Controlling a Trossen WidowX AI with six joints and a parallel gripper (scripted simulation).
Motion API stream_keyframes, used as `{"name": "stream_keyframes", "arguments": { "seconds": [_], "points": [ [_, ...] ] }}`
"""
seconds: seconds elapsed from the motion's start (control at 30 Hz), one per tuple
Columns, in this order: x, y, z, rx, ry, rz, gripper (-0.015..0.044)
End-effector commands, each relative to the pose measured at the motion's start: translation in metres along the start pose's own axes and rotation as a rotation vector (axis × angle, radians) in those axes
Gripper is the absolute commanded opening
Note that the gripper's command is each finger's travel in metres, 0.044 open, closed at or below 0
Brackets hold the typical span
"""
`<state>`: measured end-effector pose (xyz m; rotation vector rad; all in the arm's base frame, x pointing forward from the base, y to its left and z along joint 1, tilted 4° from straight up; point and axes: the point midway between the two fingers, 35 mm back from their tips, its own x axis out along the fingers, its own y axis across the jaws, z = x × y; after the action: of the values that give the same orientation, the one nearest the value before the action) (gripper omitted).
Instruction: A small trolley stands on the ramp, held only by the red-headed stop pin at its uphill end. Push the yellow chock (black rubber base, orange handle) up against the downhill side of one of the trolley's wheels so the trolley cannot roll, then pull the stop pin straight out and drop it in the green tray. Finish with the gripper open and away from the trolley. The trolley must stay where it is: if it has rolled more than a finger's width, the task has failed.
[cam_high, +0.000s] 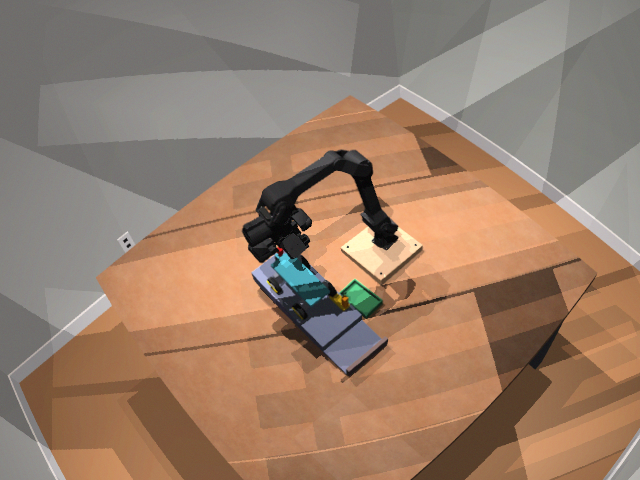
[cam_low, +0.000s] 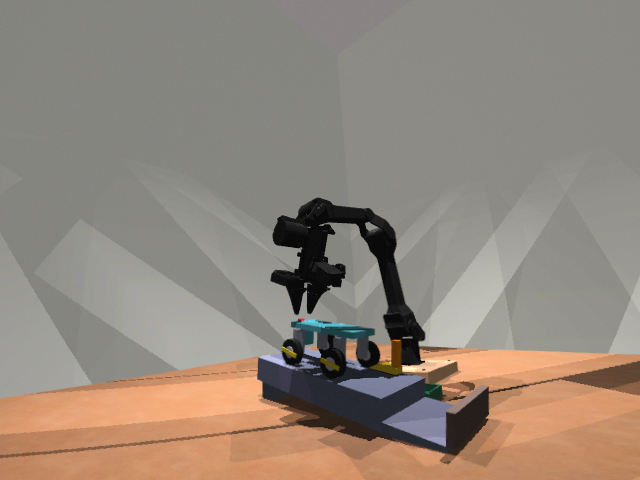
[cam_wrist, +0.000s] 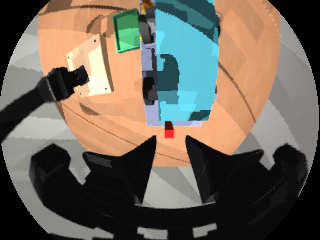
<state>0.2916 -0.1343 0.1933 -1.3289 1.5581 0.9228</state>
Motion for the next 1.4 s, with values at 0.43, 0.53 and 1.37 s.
{"name": "stream_keyframes", "arguments": {
  "seconds": [0.43,0.53,1.37],
  "points": [
    [0.021,0.001,-0.001,-0.002,0.004,0.003,0.019],
    [0.025,0.0,-0.001,-0.002,0.005,0.003,0.019],
    [0.051,0.0,-0.001,0.0,0.003,0.001,0.0078]
  ]
}}
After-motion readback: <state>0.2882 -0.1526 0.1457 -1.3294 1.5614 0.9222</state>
